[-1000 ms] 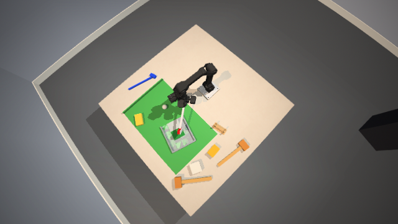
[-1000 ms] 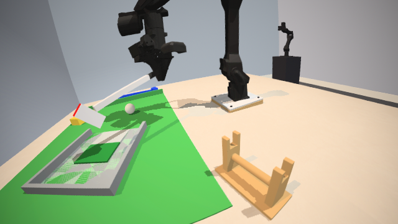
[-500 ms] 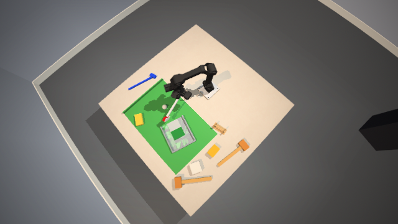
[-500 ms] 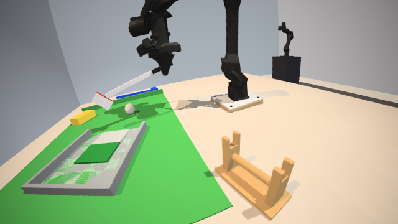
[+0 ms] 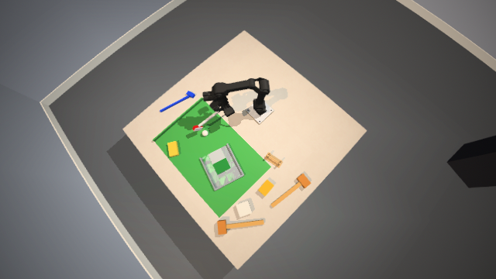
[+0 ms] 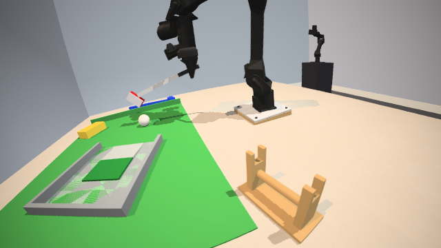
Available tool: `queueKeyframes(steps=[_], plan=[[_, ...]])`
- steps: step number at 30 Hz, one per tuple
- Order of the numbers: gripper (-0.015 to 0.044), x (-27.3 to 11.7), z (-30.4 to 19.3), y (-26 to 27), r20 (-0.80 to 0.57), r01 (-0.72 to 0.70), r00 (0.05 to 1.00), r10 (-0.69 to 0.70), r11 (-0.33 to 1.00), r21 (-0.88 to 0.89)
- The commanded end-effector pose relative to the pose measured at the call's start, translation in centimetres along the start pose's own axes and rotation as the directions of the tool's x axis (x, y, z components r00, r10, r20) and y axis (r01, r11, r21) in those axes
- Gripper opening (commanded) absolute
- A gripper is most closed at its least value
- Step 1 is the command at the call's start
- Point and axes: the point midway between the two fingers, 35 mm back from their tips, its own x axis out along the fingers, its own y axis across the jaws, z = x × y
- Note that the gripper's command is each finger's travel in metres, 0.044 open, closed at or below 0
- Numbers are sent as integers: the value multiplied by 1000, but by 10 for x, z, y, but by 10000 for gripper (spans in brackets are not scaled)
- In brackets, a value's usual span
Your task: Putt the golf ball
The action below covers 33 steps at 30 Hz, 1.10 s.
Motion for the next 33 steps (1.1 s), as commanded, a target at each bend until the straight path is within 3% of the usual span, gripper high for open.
queueKeyframes(steps=[1,33], plan=[[0,-4,-6,-11,1,12,1000,-12,997,77],[0,56,-6,-12,1,12,1000,-12,997,81]])
